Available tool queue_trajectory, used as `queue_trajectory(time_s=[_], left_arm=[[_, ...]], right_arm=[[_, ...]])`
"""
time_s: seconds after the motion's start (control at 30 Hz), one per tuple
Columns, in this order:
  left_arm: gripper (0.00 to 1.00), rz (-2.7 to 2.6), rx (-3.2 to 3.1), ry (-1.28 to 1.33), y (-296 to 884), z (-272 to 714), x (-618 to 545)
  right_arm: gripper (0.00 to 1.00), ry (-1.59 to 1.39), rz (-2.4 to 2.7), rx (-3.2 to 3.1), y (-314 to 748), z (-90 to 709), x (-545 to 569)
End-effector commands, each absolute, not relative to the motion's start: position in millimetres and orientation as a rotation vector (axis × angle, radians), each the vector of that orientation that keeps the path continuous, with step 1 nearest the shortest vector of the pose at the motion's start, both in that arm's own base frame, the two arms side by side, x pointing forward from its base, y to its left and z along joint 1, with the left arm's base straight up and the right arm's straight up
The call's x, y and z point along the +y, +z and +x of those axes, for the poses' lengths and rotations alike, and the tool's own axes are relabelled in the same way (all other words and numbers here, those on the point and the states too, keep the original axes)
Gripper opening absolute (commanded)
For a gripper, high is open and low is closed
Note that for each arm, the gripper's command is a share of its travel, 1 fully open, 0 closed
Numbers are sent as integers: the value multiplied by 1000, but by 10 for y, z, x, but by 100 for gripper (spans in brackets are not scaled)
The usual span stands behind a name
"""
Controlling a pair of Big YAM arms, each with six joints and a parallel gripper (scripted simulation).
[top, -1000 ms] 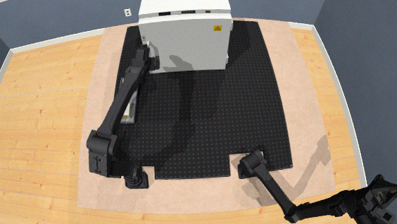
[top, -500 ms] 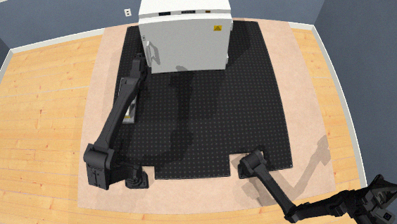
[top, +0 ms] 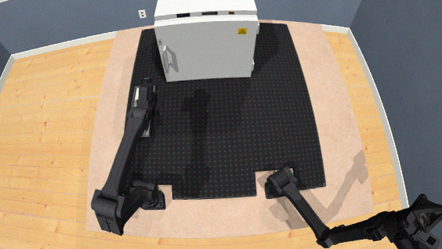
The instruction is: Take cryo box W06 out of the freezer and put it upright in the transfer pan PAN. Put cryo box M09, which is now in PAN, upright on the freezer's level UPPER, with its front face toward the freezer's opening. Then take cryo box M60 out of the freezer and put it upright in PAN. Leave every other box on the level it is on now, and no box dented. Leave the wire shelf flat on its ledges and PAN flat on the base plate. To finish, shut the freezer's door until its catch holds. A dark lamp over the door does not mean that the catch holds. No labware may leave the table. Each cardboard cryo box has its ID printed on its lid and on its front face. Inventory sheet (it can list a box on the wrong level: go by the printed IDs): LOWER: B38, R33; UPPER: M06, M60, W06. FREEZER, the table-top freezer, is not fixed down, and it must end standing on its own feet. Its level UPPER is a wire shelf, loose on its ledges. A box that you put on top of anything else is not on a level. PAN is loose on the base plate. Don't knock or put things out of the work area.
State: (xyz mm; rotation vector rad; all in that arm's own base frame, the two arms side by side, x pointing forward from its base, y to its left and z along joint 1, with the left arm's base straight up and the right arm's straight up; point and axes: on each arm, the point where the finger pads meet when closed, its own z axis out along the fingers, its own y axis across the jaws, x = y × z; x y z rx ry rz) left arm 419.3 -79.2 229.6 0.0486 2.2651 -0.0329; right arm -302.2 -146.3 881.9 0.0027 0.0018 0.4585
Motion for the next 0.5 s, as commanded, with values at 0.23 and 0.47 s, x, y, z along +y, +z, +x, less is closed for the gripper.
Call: queue_trajectory(time_s=[0.23,0.47], left_arm=[[30,60,2258,-22,2295,3706,-562],[30,71,2266,-25,2294,3755,-607]], right_arm=[[0,448,-7,31,8853,-2895,-1395],[0,448,-7,31,8853,-2895,-1395]])
